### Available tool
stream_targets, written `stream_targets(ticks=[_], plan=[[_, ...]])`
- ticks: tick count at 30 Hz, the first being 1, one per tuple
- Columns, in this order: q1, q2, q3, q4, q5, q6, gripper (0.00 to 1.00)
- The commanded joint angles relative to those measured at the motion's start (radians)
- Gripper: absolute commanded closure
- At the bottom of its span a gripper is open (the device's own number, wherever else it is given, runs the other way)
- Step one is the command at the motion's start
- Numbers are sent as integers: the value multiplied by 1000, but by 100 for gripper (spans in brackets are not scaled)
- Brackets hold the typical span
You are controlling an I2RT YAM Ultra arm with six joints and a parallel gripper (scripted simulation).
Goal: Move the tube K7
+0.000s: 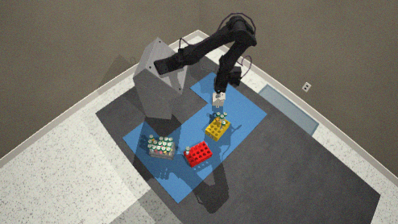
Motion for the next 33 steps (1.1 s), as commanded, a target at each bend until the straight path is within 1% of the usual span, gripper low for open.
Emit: stream_targets(ticks=[1, 2, 9, 33], plan=[[-12, 41, 30, 56, -12, -15, 100], [-13, 52, 33, 64, -13, -16, 100], [-9, 59, 36, 69, -12, -17, 100], [-23, 125, 52, 120, -19, -24, 100]])
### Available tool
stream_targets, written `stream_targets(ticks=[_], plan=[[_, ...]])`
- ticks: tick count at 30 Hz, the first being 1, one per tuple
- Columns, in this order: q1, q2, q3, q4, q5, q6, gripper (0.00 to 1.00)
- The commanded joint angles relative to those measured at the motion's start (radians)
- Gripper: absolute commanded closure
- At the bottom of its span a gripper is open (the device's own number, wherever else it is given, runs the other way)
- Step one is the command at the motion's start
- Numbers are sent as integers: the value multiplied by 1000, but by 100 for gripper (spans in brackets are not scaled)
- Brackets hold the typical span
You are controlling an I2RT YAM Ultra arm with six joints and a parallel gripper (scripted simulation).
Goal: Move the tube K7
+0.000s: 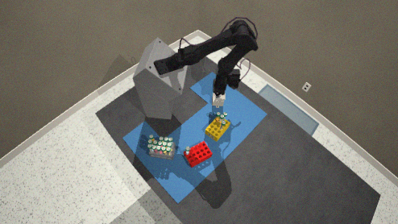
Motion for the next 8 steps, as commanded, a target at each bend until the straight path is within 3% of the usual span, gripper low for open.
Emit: stream_targets(ticks=[1, 8], plan=[[-11, 24, 32, 38, -7, -12, 100], [-13, 45, 49, 42, -9, -14, 100]])
